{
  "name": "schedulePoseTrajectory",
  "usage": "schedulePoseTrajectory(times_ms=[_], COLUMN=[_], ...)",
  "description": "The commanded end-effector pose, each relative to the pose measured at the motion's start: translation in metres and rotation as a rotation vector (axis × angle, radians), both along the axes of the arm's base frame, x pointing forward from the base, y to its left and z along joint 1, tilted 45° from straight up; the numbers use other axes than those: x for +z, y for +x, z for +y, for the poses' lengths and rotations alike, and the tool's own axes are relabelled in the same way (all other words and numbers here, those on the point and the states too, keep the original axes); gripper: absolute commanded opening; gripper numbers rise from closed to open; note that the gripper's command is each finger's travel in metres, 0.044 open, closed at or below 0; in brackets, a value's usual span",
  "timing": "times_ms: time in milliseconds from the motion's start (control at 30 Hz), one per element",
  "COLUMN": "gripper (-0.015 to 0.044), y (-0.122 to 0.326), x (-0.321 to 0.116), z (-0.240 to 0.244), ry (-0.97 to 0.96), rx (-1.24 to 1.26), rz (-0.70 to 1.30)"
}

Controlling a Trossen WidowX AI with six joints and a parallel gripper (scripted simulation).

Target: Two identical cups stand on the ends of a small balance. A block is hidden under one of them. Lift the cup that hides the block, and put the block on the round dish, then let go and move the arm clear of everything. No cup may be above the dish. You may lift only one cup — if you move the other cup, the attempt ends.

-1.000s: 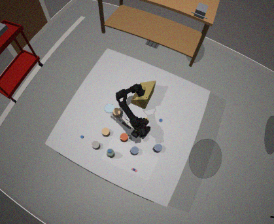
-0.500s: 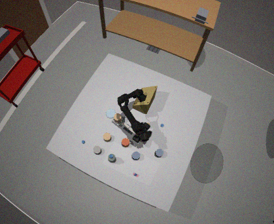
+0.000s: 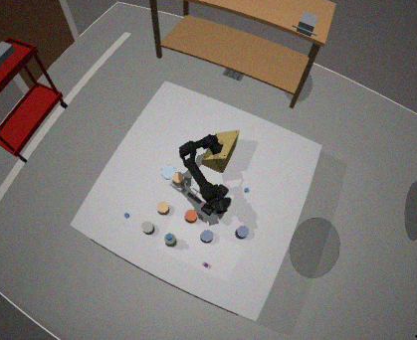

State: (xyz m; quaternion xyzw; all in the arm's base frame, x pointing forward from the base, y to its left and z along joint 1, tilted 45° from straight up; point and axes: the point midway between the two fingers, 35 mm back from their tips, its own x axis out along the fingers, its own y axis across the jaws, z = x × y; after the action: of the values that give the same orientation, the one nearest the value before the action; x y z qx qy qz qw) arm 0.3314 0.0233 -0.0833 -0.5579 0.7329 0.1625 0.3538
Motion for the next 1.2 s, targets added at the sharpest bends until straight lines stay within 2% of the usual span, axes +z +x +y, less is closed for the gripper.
schedulePoseTrajectory(times_ms=[0, 1167], gripper=[0.0, 0.0], y=[0.006, 0.008], x=[0.004, 0.037], z=[0.013, 0.044], ry=[0.021, 0.021], rx=[0.007, 0.006], rz=[-0.025, -0.024])
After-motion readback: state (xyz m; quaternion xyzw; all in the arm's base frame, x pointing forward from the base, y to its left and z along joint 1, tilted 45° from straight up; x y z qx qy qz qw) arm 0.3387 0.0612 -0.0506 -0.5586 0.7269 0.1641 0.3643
